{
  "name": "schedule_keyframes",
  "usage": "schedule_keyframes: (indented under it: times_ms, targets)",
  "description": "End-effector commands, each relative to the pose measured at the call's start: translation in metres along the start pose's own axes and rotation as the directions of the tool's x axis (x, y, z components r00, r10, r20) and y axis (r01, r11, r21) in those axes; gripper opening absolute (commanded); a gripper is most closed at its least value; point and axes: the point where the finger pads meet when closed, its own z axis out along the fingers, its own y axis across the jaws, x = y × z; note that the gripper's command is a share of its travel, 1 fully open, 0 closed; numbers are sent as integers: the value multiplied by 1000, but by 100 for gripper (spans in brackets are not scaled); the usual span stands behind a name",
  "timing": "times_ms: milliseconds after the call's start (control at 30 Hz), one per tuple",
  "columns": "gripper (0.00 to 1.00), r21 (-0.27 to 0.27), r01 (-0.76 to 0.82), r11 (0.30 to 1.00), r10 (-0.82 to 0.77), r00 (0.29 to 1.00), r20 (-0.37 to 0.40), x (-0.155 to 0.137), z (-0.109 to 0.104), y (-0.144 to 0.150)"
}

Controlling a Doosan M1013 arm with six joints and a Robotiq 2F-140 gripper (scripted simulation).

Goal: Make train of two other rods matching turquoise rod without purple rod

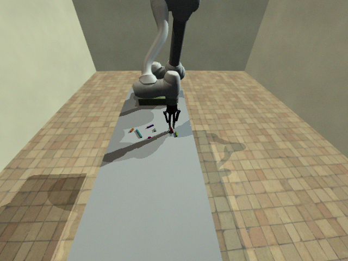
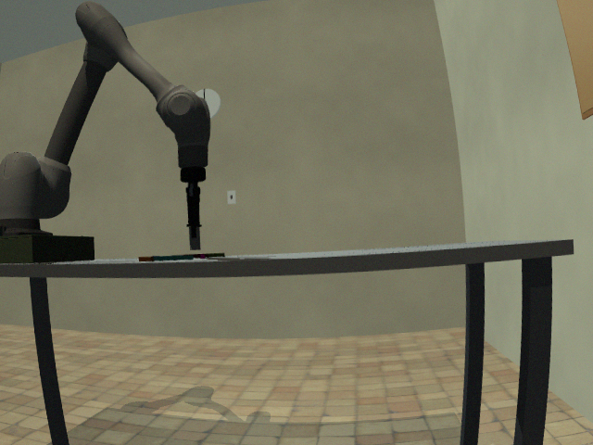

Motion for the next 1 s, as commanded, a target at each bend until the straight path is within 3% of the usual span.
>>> schedule_keyframes:
  times_ms: [0,967]
  targets:
    - [15,0,0,1000,0,1000,0,0,0,0]
    - [15,0,0,1000,0,1000,0,0,4,0]
